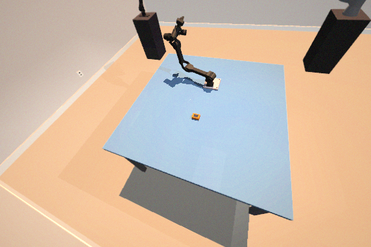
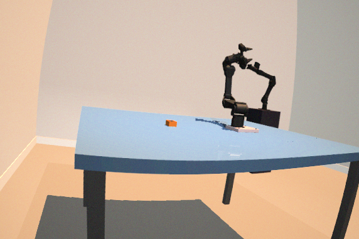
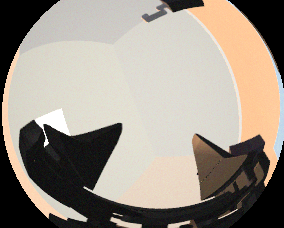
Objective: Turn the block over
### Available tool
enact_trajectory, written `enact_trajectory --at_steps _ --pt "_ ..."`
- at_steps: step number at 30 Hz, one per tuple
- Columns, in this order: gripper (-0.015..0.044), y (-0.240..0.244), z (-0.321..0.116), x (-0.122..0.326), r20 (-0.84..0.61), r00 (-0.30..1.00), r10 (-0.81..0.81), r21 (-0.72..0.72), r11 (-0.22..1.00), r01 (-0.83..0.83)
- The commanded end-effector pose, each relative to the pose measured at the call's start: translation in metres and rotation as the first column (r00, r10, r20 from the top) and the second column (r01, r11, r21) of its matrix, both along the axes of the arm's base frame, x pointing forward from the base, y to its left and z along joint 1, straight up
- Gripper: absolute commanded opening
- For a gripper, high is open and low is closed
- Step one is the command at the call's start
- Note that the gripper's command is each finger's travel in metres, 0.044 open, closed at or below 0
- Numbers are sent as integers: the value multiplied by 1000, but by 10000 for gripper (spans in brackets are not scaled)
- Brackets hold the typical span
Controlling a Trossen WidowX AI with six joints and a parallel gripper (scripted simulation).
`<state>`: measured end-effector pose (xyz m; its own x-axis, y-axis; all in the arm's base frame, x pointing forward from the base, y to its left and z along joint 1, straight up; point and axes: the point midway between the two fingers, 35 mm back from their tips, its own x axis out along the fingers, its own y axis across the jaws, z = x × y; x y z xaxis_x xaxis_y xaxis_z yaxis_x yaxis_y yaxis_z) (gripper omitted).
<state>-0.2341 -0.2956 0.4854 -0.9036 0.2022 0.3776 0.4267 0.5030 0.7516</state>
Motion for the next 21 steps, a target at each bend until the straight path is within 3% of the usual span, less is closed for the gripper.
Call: enact_trajectory --at_steps 1,4,10,13,21 --pt "426 0 1 0 -4 1000 3 -7 1000 -3" --pt "440 8 12 2 -68 997 36 -110 993 -43" --pt "440 93 67 8 -265 964 -37 -403 912 -75" --pt "440 116 87 16 -383 921 -69 -432 895 -113" --pt "440 239 133 64 -617 735 -281 -655 701 -282"
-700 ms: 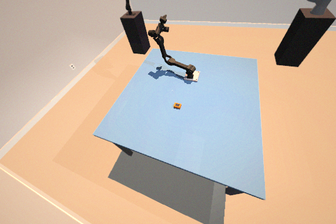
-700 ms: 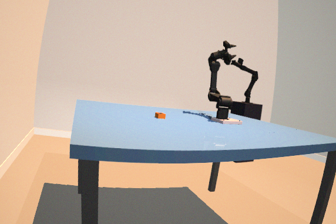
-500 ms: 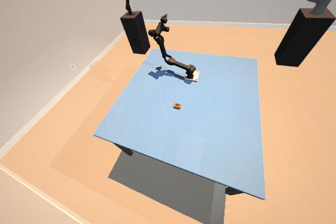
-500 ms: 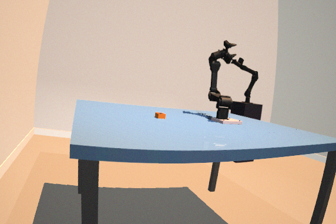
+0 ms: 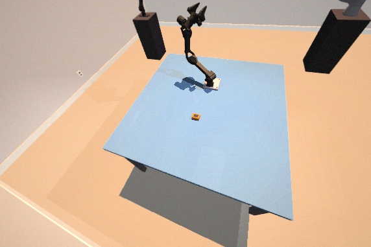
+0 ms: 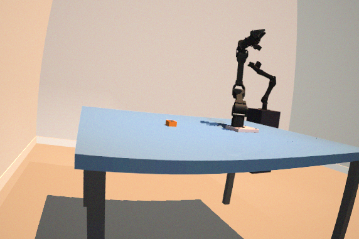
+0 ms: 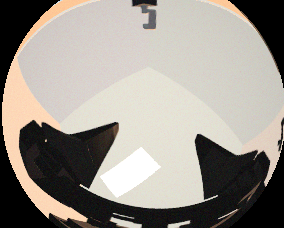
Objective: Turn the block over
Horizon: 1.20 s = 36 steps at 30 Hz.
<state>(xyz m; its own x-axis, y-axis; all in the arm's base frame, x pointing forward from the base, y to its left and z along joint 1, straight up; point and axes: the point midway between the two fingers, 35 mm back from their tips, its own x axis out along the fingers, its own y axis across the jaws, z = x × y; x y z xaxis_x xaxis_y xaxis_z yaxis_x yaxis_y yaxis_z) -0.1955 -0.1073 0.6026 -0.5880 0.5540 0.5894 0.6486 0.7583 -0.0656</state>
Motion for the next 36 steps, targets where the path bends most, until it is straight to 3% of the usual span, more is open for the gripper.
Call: enact_trajectory --at_steps 1,9,19,23,30,36 --pt "440 64 20 34 -194 980 -39 -174 985 5" --pt "440 173 30 119 -549 809 -209 -427 902 -56" --pt "440 257 7 234 -764 474 -439 -547 830 -114" --pt "440 277 -16 280 -764 362 -534 -596 799 -79" --pt "440 294 -44 337 -809 100 -580 -588 792 -164" --pt "440 301 -91 413 -771 -291 -567 -517 823 -235"
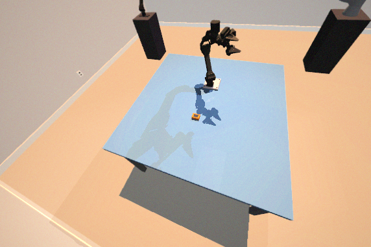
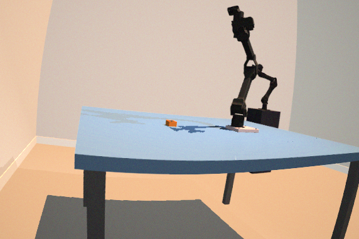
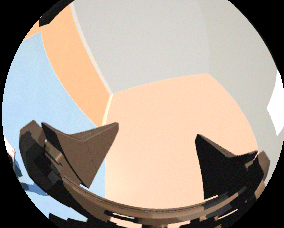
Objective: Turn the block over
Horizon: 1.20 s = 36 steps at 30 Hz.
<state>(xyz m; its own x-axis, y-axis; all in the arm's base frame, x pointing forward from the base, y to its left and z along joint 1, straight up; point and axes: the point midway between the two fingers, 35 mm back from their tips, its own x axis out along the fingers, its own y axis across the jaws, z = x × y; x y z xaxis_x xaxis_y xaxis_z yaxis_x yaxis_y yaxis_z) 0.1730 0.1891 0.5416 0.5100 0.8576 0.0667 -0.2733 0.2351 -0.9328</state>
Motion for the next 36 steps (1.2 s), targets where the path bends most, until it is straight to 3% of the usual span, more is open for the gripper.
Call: enact_trajectory --at_steps 1,8,16,22,29,31,36 --pt "440 4 -41 59 -255 959 -125 -33 992 121" --pt "440 -17 -124 146 -627 692 -358 -142 926 350" --pt "440 -74 -232 213 -840 157 -519 -354 745 566" --pt "440 -132 -315 234 -814 -298 -499 -561 539 629" --pt "440 -204 -404 211 -603 -732 -316 -797 272 539" --pt "440 -217 -418 203 -551 -790 -269 -834 226 504" --pt "440 -220 -419 209 -544 -797 -263 -838 220 500"
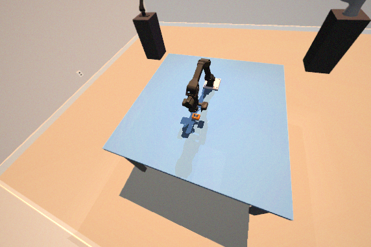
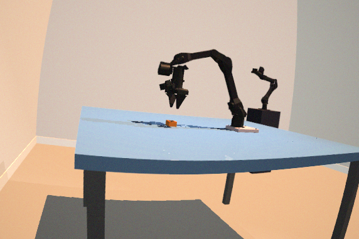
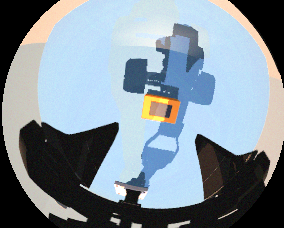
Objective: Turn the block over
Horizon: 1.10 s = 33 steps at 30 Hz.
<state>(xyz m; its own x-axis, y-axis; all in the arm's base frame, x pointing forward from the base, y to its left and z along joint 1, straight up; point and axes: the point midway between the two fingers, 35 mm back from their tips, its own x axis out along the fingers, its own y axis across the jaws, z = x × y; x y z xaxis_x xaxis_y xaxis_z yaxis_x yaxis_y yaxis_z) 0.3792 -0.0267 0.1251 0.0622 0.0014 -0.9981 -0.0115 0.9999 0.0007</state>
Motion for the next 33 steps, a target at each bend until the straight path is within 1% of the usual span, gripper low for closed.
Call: enact_trajectory --at_steps 1,3,7,13,16,22,33 --pt "440 -4 -3 4 -17 999 -30 -8 1000 29" --pt "440 -4 -4 4 -17 999 -30 -8 1000 29" --pt "440 -4 -36 6 -17 999 -30 -8 1000 29" --pt "440 -4 -39 6 -17 999 -30 -8 1000 29" --pt "440 -3 -51 7 -17 999 -30 -8 1000 29" --pt "440 -3 -53 7 -17 999 -30 -8 1000 29" --pt "440 -3 -71 9 -17 999 -30 -8 1000 29"
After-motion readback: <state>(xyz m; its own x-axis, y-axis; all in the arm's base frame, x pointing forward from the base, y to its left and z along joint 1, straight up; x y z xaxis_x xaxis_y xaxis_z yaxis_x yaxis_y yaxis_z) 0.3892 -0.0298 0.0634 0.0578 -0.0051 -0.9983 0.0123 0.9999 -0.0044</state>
